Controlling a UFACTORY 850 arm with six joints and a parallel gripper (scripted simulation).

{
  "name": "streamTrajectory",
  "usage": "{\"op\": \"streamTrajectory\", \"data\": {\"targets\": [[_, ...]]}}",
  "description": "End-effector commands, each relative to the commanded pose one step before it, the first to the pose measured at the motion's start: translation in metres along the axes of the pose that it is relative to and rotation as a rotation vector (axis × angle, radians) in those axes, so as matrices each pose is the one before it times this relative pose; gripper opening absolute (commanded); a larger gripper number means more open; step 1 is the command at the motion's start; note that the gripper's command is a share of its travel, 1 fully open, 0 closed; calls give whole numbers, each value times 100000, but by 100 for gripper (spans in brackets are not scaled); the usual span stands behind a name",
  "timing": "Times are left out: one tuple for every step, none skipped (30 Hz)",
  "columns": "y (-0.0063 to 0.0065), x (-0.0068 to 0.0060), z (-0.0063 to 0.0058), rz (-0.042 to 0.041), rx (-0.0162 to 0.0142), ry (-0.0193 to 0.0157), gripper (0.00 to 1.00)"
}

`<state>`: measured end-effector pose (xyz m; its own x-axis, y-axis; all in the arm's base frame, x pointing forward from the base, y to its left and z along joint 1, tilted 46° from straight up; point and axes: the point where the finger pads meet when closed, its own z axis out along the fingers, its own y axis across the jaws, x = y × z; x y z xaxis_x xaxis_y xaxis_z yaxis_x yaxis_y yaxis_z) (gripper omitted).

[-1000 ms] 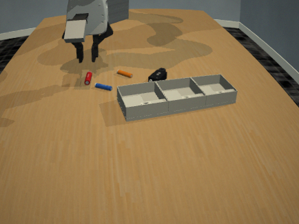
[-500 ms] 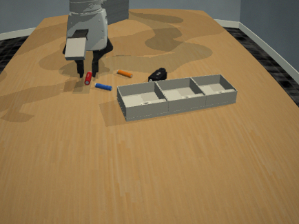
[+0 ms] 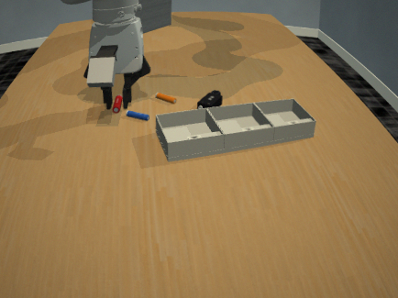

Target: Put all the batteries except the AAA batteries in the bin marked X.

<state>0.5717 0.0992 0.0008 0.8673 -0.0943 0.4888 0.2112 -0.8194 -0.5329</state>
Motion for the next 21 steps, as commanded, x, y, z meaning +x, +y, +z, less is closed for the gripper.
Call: {"op": "streamTrajectory", "data": {"targets": [[17,39,-7,5,-34,78,28],[-1,-1,0,0,0,0,28],[-1,-1,0,0,0,0,28],[-1,-1,0,0,0,0,28],[-1,-1,0,0,0,0,28],[3,6,-6,-1,-1,4,28],[-1,-1,1,0,0,-1,0],[0,-1,0,0,0,-1,0],[0,0,0,0,-1,0,0],[1,0,-1,1,-2,0,0],[0,0,0,0,0,0,0],[0,0,0,0,0,0,0],[0,0,0,0,0,0,0],[0,0,0,0,0,0,0],[0,0,0,0,0,0,0],[0,0,0,0,0,0,0],[0,0,0,0,0,0,0],[0,0,0,0,0,0,0],[0,0,0,0,0,0,0],[0,0,0,0,0,0,0],[0,0,0,0,0,0,0]]}}
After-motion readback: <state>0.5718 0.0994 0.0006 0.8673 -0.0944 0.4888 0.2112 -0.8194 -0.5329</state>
